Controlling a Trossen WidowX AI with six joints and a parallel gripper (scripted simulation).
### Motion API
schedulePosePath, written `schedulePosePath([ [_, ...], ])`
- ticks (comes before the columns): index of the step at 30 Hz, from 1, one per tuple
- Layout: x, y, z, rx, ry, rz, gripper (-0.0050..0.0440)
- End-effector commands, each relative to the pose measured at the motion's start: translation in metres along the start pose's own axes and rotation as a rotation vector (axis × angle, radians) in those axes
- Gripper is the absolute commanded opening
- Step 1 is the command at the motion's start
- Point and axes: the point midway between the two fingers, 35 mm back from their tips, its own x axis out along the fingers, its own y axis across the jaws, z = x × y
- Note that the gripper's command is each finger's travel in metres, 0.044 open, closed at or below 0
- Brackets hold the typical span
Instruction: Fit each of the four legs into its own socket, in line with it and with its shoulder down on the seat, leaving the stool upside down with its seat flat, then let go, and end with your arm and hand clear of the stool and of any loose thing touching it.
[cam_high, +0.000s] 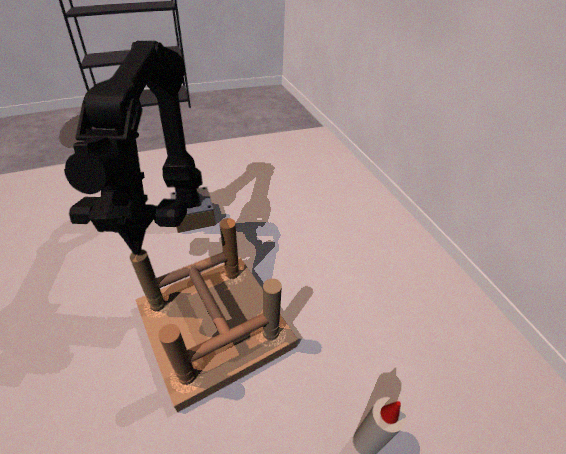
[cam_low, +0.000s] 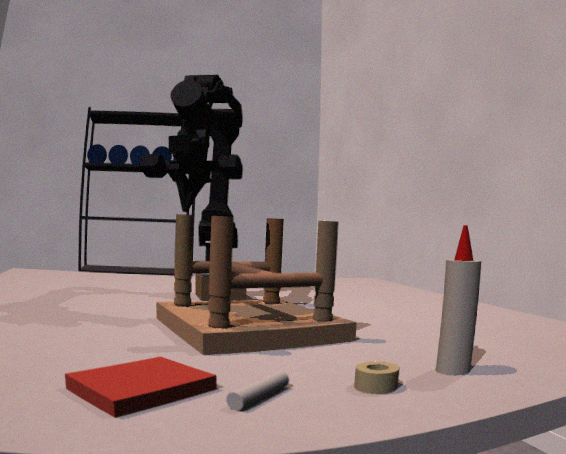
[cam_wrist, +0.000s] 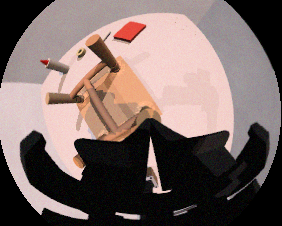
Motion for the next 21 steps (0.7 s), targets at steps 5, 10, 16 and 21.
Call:
schedulePosePath([
  [5,0.007,0.000,-0.003,-0.002,0.004,0.003,0.0000],
  [10,0.011,0.000,-0.003,-0.002,0.004,0.003,0.0000],
  [16,0.016,0.000,-0.005,-0.002,0.004,0.003,0.0000],
  [21,0.020,0.000,-0.006,-0.002,0.004,0.003,0.0000],
])
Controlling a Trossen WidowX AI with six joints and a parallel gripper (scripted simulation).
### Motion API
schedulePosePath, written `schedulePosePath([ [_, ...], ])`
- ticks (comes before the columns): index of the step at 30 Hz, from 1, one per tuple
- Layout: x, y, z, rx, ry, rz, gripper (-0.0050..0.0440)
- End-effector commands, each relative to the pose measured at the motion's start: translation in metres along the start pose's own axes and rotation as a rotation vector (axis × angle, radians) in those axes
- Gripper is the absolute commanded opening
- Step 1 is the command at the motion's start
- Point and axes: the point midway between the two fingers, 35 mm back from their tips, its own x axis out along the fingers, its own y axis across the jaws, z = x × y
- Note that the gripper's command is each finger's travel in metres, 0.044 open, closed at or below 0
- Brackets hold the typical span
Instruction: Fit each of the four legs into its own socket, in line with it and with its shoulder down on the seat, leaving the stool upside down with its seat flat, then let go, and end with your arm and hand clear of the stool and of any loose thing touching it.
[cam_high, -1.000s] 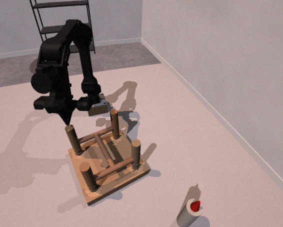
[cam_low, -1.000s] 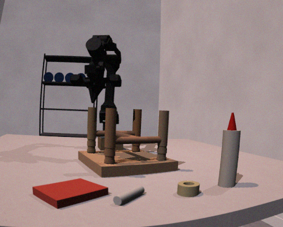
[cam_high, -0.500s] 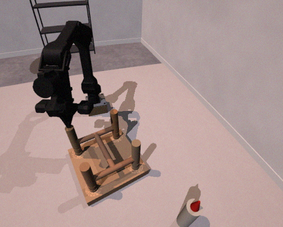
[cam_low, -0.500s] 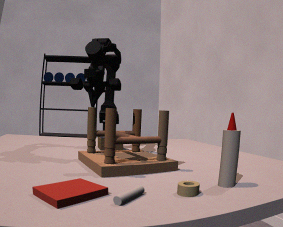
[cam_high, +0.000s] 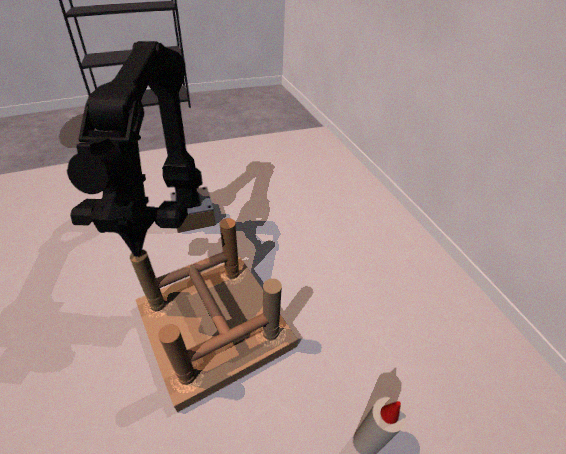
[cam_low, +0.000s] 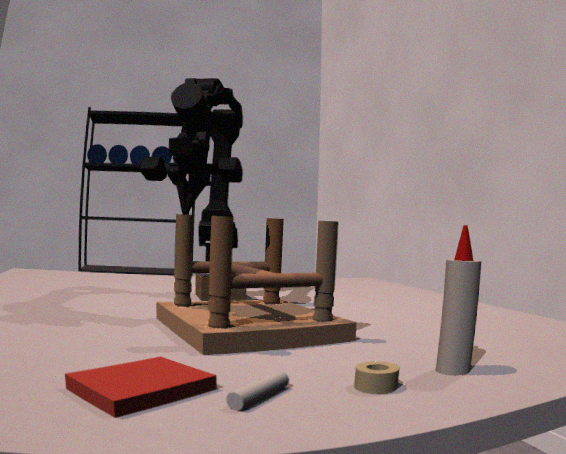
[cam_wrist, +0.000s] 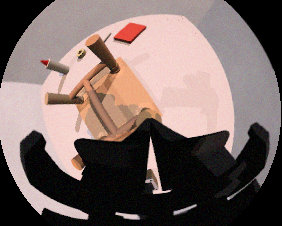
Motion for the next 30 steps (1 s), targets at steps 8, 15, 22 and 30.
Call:
schedulePosePath([
  [8,0.0214,0.0004,-0.0068,-0.001,0.028,0.003,0.0000],
  [15,0.0237,0.0004,-0.0076,-0.001,0.028,0.003,0.0000],
  [22,0.0237,0.0004,-0.0076,-0.001,0.028,0.003,0.0000],
  [30,0.0237,0.0004,-0.0076,-0.001,0.028,0.003,0.0000],
])
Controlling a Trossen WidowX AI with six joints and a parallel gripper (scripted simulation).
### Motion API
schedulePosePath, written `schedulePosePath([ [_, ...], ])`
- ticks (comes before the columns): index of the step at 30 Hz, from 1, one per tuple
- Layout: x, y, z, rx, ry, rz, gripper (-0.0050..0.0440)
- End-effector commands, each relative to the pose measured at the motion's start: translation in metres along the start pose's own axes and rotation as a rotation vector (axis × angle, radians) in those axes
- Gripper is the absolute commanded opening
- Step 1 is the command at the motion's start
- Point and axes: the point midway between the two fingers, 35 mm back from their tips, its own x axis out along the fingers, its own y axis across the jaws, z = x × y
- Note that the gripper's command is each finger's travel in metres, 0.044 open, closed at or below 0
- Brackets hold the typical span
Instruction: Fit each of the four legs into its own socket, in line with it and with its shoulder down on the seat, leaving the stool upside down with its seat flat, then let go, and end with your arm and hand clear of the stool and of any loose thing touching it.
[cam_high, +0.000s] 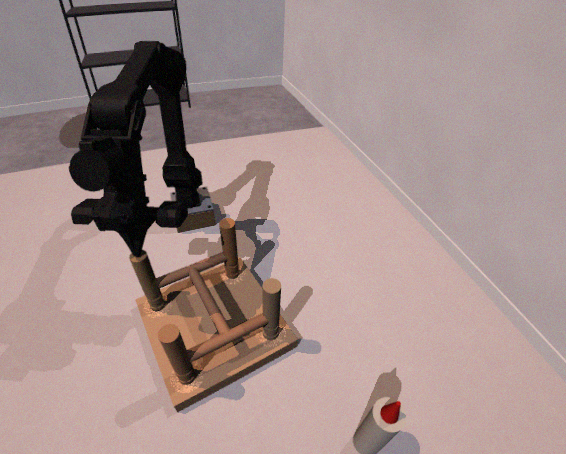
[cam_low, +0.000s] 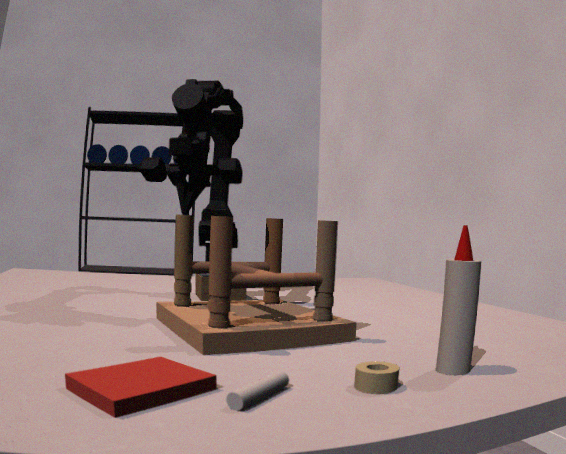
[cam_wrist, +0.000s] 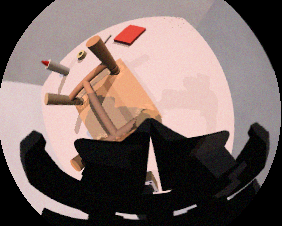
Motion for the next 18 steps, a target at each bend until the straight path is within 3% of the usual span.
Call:
schedulePosePath([
  [1,0.0230,0.0012,-0.0070,-0.001,0.057,0.006,0.0000],
  [18,0.0249,0.0012,-0.0076,-0.001,0.057,0.006,0.0000],
])
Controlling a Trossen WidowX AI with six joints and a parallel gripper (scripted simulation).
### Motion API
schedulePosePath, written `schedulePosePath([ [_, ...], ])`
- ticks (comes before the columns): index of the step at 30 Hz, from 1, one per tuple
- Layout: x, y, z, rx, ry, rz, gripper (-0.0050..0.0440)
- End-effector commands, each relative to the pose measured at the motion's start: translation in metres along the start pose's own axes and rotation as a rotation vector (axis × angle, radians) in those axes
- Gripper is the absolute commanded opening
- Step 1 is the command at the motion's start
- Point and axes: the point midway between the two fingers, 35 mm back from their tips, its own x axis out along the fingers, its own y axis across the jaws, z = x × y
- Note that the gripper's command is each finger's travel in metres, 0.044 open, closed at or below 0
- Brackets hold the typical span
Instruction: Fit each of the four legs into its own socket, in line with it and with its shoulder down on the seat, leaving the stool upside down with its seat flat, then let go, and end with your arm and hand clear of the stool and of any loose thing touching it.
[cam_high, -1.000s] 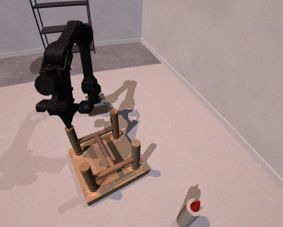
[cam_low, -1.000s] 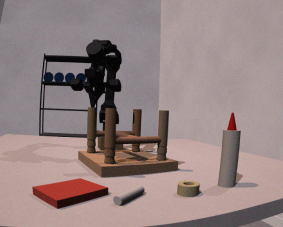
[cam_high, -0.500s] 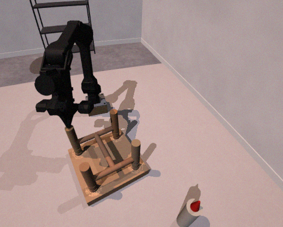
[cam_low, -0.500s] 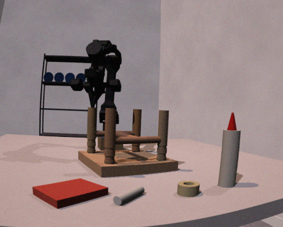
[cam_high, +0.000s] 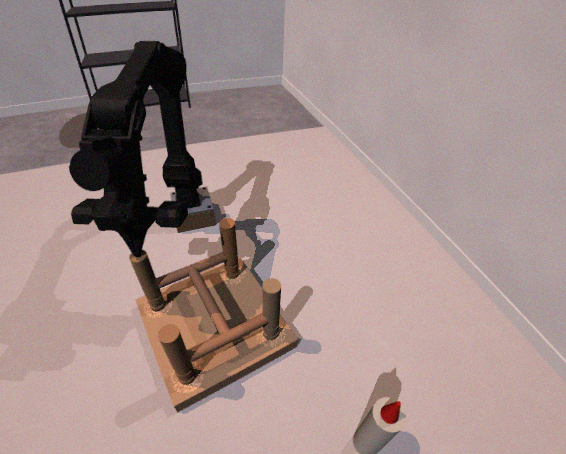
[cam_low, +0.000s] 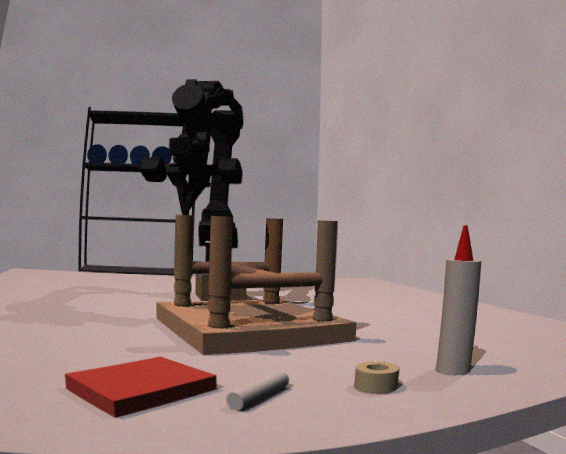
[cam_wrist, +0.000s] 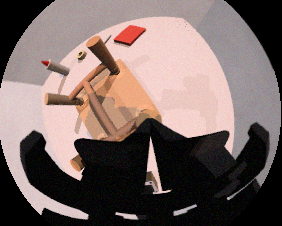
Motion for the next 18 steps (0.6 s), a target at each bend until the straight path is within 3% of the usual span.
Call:
schedulePosePath([
  [1,0.0250,0.0013,-0.0076,-0.001,0.060,0.006,0.0000],
  [18,0.0266,0.0013,-0.0081,-0.001,0.060,0.006,0.0000],
])
